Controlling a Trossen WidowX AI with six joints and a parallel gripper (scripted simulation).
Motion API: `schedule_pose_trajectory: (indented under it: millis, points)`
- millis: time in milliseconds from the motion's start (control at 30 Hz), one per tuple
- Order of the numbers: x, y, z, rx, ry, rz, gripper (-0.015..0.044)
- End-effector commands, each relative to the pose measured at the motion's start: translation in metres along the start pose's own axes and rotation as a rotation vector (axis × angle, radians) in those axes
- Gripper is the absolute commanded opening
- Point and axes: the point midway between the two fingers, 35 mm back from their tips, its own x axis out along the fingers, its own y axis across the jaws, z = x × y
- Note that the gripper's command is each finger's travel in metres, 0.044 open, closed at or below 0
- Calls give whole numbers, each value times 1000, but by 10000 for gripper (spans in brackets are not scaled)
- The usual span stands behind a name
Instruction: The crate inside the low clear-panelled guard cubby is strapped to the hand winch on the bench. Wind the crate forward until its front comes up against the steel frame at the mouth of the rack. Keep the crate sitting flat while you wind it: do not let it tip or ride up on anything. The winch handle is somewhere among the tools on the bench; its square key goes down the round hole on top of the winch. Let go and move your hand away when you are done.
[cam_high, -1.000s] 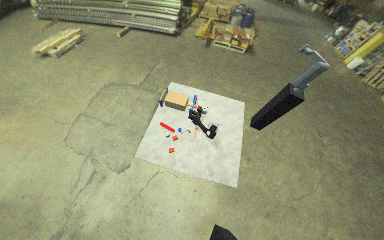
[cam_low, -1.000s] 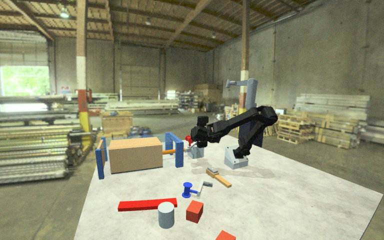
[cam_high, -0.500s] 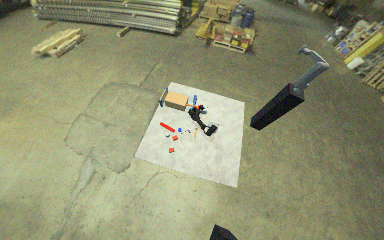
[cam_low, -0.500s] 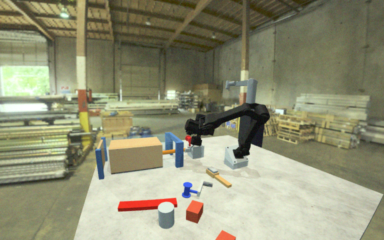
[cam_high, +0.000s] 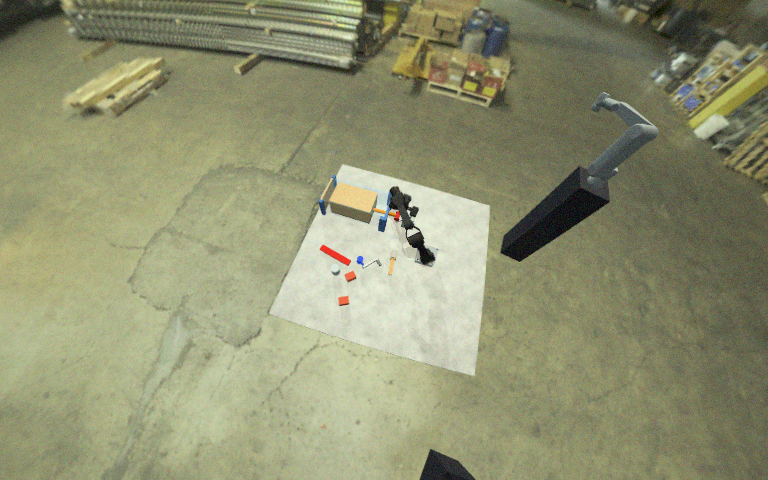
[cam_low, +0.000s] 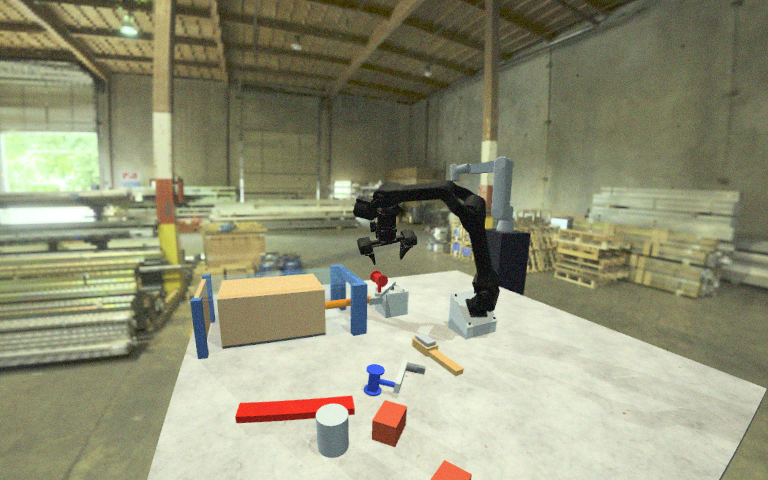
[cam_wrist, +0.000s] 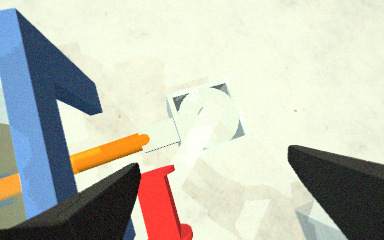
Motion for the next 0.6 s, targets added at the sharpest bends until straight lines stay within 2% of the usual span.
schedule_pose_trajectory:
  millis: [0,100,433,567]
  points:
    - [-7,-7,23,498,341,54,440]
    - [-10,-10,30,650,451,55,440]
    - [-9,-9,29,651,452,54,440]
    - [27,-1,14,667,472,29,440]
